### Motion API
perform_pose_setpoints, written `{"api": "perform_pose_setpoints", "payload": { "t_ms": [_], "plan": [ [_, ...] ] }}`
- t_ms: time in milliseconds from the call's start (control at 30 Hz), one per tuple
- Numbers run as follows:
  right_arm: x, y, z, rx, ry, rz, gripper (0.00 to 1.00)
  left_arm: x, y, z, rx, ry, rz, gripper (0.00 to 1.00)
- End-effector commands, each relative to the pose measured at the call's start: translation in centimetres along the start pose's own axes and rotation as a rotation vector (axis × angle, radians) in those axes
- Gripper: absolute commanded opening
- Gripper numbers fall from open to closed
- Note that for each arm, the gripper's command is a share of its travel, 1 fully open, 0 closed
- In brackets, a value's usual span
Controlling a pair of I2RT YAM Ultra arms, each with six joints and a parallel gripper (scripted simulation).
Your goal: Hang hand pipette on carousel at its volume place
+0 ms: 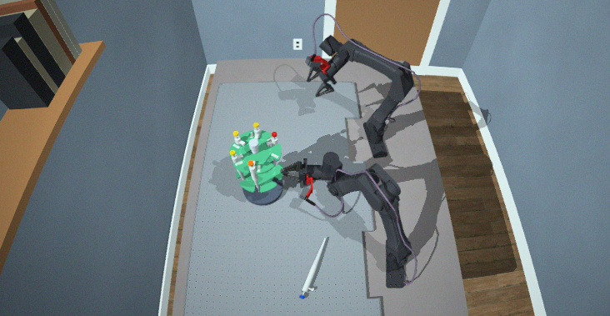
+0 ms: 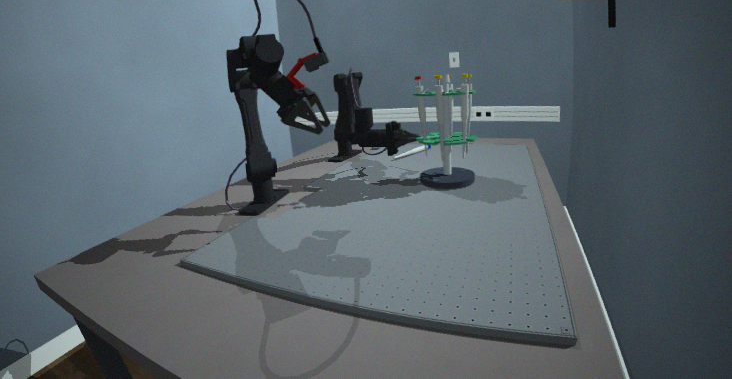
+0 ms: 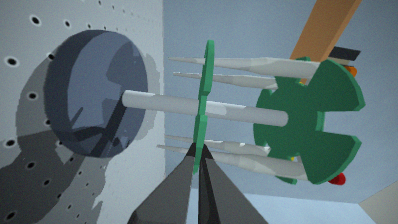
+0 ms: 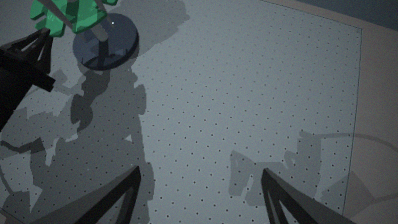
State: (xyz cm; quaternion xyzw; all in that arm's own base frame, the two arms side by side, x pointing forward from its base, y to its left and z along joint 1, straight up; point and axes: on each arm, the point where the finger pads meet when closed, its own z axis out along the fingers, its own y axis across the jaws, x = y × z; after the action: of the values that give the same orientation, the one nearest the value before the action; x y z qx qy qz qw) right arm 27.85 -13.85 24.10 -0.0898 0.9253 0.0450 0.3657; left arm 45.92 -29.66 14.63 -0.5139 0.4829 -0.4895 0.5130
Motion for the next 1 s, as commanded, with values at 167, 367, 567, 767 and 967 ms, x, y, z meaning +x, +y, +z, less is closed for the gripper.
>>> {"api": "perform_pose_setpoints", "payload": {
  "t_ms": [167, 367, 567, 767, 967],
  "plan": [
    [-1.1, -0.4, -0.6, 0.015, -0.037, -0.022, 1.00, -0.9, -1.1, 0.3, 0.013, 0.109, -0.008, 0.00],
    [-1.1, -0.4, -0.6, 0.015, -0.037, -0.022, 1.00, -1.7, -0.5, 0.4, -0.006, 0.134, 0.010, 0.00],
    [-1.1, -0.4, -0.6, 0.015, -0.037, -0.022, 1.00, -2.2, -1.1, 0.5, 0.015, 0.254, -0.005, 0.00],
    [-1.1, -0.4, -0.6, 0.015, -0.037, -0.022, 1.00, -2.6, -1.4, 1.0, 0.013, 0.254, -0.004, 0.00],
    [-1.1, -0.4, -0.6, 0.015, -0.037, -0.022, 1.00, -3.3, -0.8, 0.7, 0.008, 0.364, 0.001, 0.00]
  ]
}}
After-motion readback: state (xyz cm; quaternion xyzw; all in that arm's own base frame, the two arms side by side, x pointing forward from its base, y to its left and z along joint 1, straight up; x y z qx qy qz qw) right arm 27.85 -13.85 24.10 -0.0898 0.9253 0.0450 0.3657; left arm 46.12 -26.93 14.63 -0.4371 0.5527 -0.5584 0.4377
